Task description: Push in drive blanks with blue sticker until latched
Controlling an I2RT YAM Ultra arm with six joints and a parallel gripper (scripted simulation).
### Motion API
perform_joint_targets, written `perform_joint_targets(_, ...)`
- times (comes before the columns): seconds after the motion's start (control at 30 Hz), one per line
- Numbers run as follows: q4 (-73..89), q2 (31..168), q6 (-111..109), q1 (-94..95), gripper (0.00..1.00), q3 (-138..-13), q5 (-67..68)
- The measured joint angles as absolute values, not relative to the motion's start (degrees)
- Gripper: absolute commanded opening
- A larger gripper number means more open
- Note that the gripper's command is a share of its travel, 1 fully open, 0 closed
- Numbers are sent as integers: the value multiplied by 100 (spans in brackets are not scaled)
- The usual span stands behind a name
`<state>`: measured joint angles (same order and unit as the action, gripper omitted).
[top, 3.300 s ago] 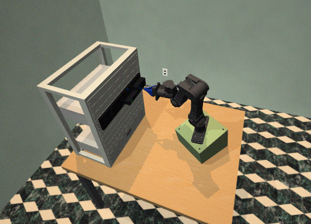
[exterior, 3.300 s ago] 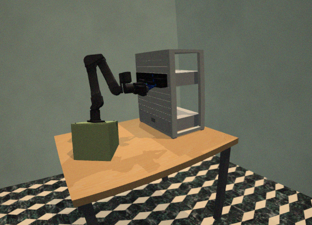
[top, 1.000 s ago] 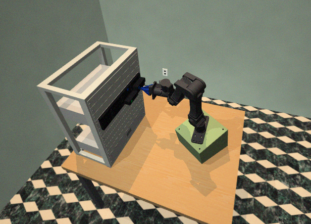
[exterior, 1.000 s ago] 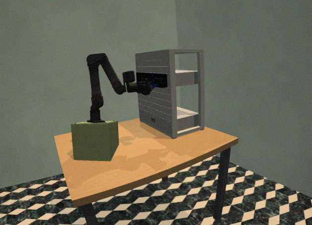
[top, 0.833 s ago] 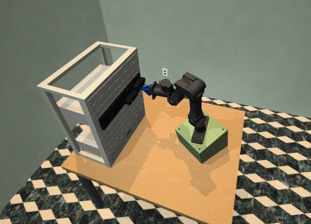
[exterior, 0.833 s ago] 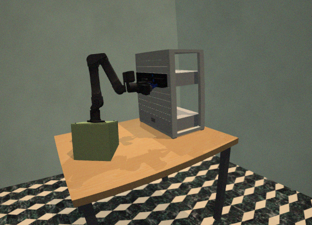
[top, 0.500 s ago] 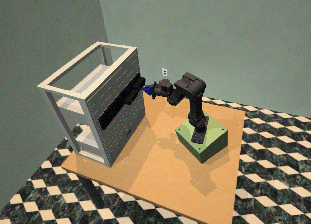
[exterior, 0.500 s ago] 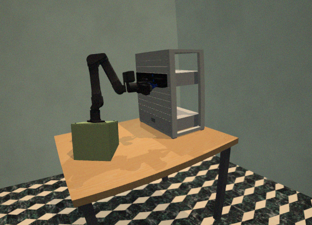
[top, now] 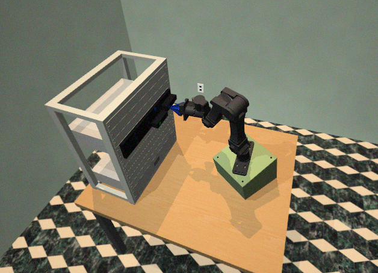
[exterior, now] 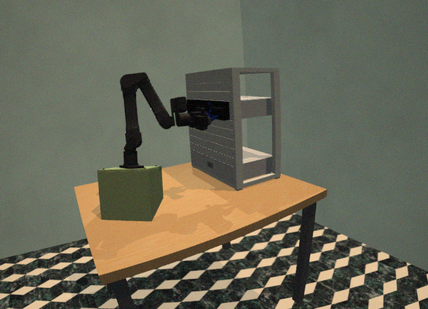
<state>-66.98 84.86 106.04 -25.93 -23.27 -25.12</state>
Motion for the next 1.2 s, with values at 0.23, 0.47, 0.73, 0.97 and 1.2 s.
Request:
perform_joint_targets(0.23, -6698, 8493, 10604, -2593, 0, -2333, -2519)
perform_joint_targets(0.47, -6698, 8493, 10604, -2593, 0, -2333, -2519)
perform_joint_targets(0.73, -6696, 8493, 10604, -2593, 0, -2335, -2519)
perform_joint_targets(0.97, -6545, 8510, 10602, -2591, 0, -2447, -2565)
perform_joint_targets(1.2, -6543, 8549, 10602, -2591, 0, -2488, -2587)
